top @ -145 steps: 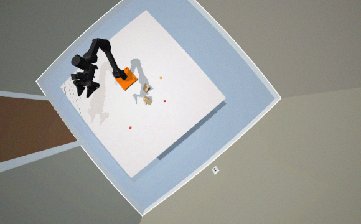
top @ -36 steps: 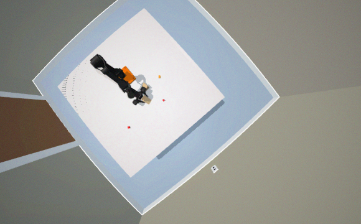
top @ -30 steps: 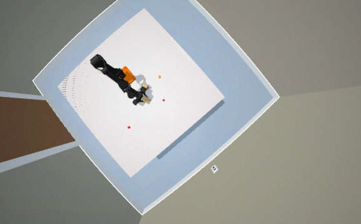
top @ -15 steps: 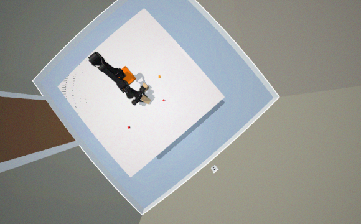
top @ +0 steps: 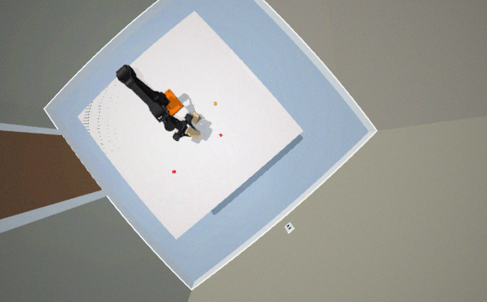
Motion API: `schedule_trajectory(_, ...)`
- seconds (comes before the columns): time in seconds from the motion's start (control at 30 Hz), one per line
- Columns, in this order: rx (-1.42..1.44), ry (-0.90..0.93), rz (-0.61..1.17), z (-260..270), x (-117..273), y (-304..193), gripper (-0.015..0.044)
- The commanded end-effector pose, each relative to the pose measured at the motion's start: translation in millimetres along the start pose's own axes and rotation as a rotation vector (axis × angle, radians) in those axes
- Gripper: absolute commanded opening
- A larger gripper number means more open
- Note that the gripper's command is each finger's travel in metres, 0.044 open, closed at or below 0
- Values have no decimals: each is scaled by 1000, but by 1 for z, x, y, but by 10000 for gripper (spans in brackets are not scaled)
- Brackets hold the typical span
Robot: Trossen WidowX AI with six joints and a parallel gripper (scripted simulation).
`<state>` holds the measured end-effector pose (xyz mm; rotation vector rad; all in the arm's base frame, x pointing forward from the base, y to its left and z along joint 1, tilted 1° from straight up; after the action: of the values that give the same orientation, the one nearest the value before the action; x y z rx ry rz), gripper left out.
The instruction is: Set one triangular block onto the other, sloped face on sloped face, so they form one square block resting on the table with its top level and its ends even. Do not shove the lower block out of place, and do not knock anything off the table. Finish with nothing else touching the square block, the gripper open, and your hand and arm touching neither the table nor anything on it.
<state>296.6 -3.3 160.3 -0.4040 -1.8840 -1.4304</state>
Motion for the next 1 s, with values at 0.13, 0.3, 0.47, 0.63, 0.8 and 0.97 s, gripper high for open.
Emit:
schedule_trajectory(0.13,3,-2,-7,0,5,4,0)
schedule_trajectory(0.3,-48,4,20,-1,3,4,0)
schedule_trajectory(0.47,-208,8,86,-3,-1,11,0)
schedule_trajectory(0.63,-366,3,152,-5,-4,17,0)
schedule_trajectory(0.8,-521,-13,220,-7,-7,23,0)
schedule_trajectory(0.97,-676,-41,287,-8,-10,28,0)
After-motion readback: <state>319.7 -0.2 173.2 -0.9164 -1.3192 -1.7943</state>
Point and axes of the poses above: the point midway between the two fingers, 35 mm back from their tips, its own x axis back along the fingers, its own z axis across the jaws, y = z × x, the point moved 6 cm from there along x, back along the fingers, and after that the axes turned 10 degrees about x, right-handed, at the moved point
